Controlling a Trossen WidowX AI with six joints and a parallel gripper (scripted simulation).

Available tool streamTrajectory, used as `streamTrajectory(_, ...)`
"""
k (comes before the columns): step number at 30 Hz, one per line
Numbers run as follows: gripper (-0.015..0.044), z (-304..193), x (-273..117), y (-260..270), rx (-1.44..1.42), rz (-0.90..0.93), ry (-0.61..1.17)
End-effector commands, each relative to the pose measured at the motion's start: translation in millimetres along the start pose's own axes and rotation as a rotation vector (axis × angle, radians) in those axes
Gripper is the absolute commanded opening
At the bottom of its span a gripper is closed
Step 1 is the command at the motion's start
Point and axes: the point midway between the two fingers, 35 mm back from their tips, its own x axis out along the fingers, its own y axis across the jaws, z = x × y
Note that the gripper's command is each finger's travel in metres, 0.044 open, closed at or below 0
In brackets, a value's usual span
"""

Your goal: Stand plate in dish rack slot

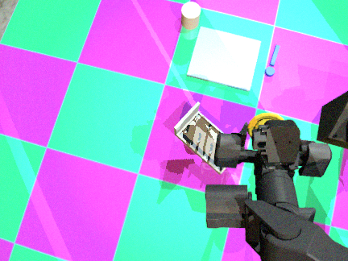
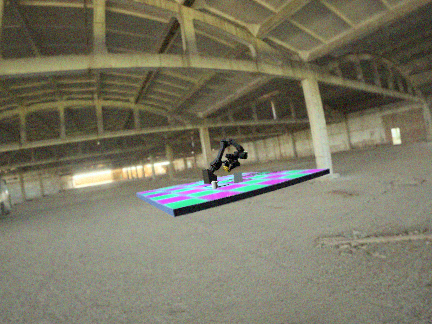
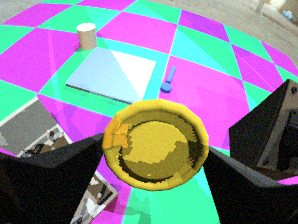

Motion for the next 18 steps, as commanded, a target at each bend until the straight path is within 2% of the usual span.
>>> streamTrajectory(1,0.0000,0,4,2,-0.035,0.043,-0.066)
streamTrajectory(18,0.0000,-12,7,13,-0.184,0.285,-0.307)
